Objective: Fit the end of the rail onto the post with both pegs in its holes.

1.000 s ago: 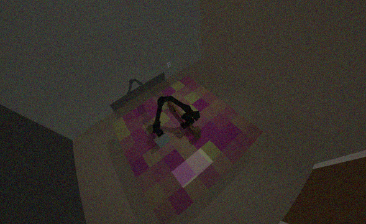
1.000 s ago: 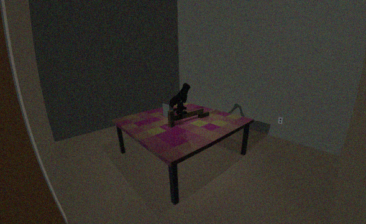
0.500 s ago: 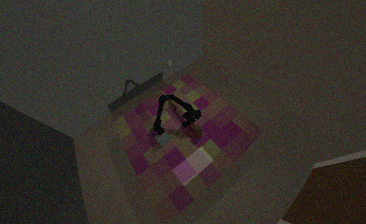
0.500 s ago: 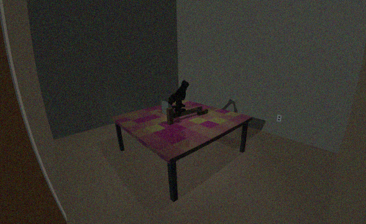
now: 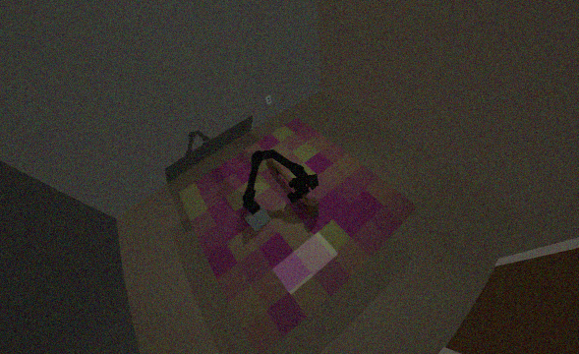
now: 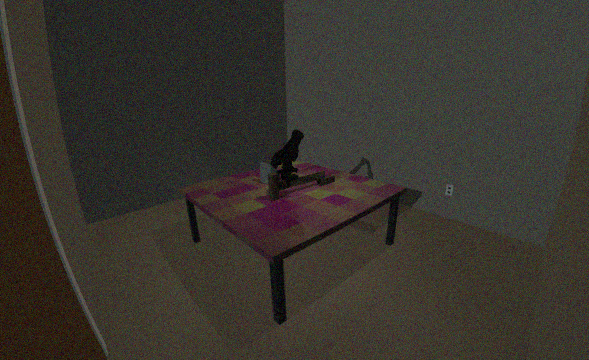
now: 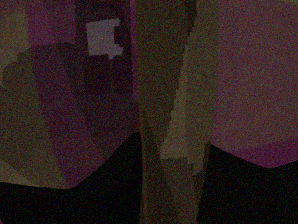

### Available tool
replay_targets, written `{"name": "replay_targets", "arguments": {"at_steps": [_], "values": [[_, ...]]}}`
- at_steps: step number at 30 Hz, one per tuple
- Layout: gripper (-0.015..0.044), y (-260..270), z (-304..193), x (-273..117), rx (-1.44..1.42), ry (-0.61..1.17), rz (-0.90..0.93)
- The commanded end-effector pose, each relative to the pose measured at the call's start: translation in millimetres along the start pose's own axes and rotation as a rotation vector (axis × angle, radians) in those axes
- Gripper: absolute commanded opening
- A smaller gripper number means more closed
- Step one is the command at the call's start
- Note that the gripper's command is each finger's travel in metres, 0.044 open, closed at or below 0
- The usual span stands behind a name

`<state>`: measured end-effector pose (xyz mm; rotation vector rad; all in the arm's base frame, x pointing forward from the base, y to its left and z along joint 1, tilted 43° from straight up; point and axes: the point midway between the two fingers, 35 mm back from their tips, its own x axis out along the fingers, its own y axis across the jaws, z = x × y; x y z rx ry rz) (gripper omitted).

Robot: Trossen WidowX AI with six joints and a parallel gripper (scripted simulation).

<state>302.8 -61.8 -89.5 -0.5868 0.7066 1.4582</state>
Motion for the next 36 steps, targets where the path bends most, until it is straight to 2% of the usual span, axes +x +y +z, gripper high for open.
{"name": "replay_targets", "arguments": {"at_steps": [1, 36], "values": [[0.0, -1.6, -3.1, -2.9, -0.001, 0.002, -0.009], [0.0, -1.7, -13.6, -3.2, -0.001, 0.003, -0.01]]}}
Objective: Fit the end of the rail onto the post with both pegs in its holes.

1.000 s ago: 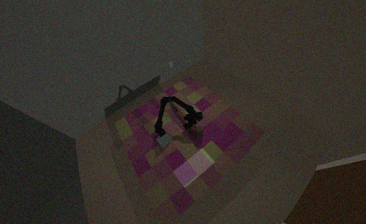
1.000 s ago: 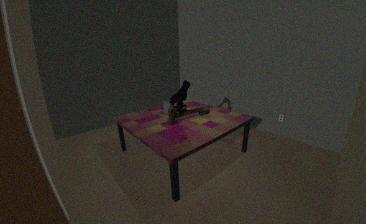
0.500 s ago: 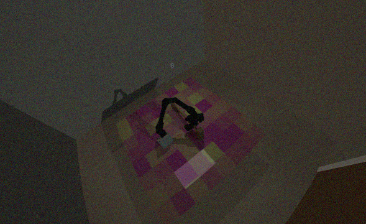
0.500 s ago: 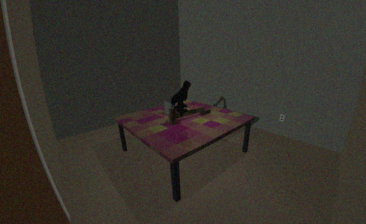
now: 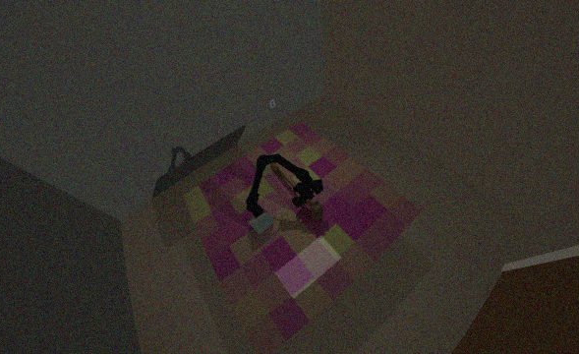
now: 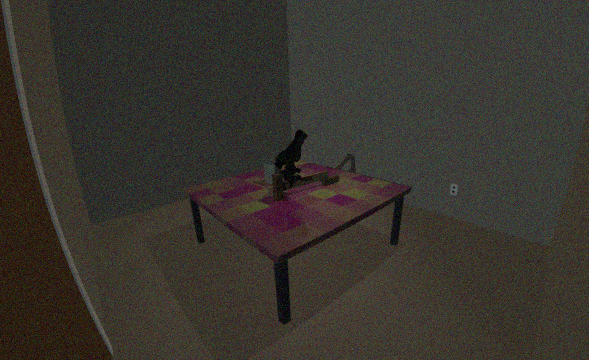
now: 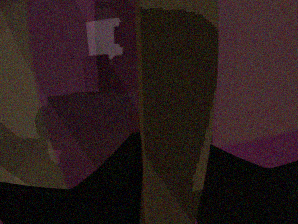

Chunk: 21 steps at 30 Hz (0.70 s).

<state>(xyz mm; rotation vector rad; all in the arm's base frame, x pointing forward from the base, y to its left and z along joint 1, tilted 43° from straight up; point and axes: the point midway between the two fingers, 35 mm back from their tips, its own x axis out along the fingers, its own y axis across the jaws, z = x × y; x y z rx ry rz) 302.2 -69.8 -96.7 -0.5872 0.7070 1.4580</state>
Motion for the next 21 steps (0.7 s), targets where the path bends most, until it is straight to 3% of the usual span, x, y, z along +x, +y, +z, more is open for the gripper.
{"name": "replay_targets", "arguments": {"at_steps": [1, 16, 21], "values": [[0.0, -1.6, -3.1, -3.0, -0.001, 0.003, -0.009], [0.0, -1.6, -7.5, -3.0, -0.002, 0.003, -0.01], [0.0131, -0.1, -4.6, 0.0, 0.0, 0.0, 0.0]]}}
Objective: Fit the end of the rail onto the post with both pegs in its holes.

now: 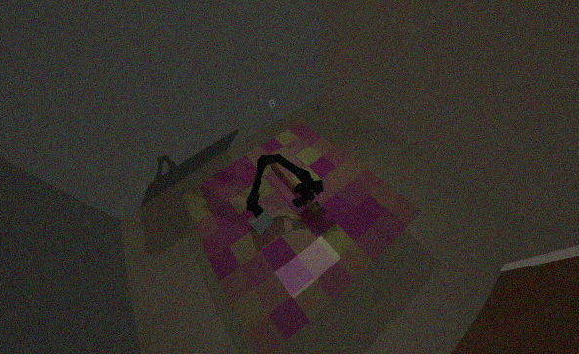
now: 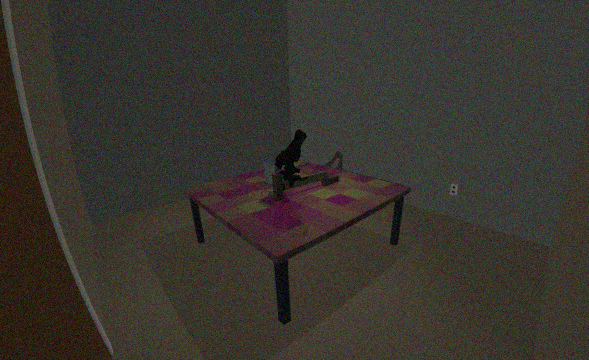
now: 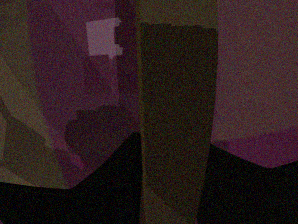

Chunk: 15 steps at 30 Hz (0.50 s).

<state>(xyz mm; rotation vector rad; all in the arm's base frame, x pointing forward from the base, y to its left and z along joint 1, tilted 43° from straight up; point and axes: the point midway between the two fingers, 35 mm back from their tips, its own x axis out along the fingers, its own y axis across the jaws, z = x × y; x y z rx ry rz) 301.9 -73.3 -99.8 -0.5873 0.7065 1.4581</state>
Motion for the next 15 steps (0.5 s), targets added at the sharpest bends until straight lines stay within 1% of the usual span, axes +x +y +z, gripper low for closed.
{"name": "replay_targets", "arguments": {"at_steps": [1, 11, 12, 15], "values": [[0.0158, 0.1, 0.0, 0.0, 0.0, 0.0, 0.0], [0.042, 0.1, 0.0, 0.0, 0.0, 0.0, 0.0], [0.044, 0.1, 0.0, 0.0, 0.0, 0.0, 0.0], [0.044, 0.1, 0.0, 0.0, 0.0, 0.0, 0.0]]}}
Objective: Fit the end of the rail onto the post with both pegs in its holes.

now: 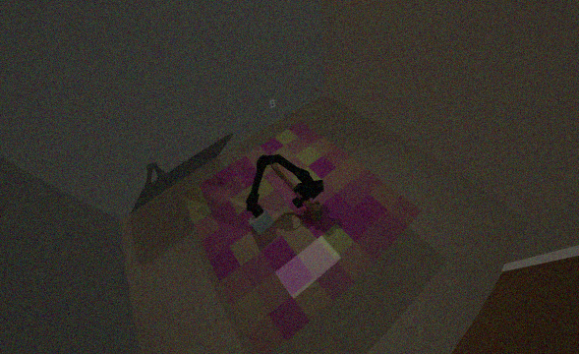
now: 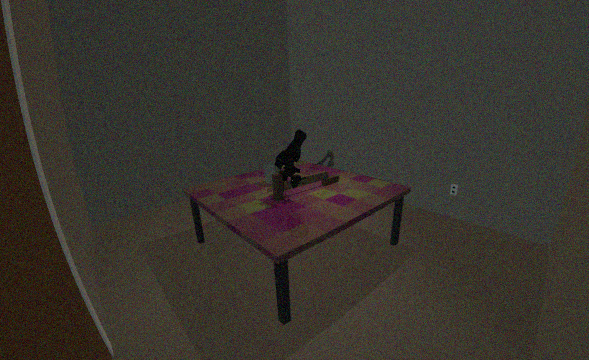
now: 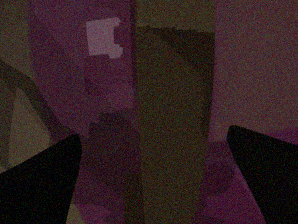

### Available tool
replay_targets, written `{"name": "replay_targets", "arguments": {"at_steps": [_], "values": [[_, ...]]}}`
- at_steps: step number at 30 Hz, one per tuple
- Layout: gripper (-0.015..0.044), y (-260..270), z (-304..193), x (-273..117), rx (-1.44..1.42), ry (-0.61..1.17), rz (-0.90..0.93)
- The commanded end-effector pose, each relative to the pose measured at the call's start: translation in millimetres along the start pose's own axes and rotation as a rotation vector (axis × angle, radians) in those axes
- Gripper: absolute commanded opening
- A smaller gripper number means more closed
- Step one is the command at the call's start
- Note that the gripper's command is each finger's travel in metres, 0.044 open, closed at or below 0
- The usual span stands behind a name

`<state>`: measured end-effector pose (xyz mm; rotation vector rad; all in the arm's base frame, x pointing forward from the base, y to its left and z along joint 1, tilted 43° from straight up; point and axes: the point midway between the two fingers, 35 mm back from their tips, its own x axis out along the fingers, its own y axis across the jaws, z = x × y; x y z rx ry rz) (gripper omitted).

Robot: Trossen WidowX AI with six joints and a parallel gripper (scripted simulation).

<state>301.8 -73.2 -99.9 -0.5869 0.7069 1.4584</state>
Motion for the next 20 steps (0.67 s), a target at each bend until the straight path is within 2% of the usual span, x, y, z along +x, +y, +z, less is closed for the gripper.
{"name": "replay_targets", "arguments": {"at_steps": [1, 7, 20], "values": [[0.044, 0.0, 0.0, -0.1, 0.0, 0.0, -0.001], [0.044, 0.6, 30.1, -29.8, -0.001, 0.002, -0.009], [0.044, 0.6, 30.1, -29.8, -0.001, 0.002, -0.009]]}}
